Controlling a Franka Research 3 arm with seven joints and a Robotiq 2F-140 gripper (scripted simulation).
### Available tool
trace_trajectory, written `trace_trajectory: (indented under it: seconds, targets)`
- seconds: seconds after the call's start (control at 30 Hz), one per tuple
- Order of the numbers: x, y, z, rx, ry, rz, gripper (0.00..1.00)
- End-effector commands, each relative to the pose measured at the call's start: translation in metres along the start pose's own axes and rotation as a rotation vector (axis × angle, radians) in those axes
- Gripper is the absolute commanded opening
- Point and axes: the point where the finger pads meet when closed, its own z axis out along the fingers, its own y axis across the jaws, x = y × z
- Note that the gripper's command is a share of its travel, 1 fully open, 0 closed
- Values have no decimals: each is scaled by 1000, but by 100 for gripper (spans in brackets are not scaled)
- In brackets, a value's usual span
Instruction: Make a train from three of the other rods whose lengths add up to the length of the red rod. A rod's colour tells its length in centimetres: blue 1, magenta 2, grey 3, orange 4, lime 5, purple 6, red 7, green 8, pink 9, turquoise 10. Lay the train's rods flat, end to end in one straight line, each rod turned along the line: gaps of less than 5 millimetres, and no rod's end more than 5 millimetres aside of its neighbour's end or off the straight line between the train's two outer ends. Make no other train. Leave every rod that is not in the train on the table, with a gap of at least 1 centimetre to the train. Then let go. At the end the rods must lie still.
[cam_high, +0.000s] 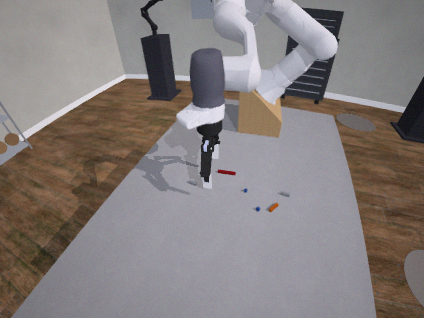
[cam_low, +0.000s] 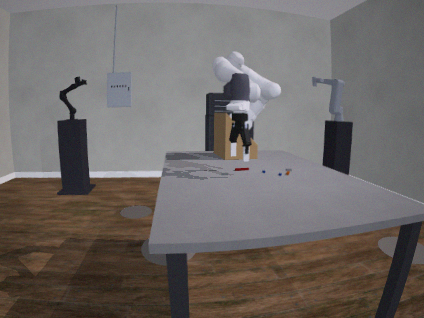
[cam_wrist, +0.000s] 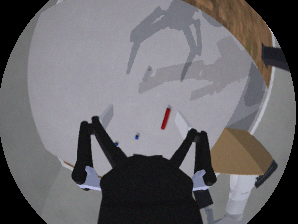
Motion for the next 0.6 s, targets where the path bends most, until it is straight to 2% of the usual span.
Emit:
trace_trajectory:
  seconds: [0.0, 0.57]
  targets:
    - [1, 7, 2, -15, -10, -167, 100]
    - [9, 25, 2, -19, -20, -419, 100]
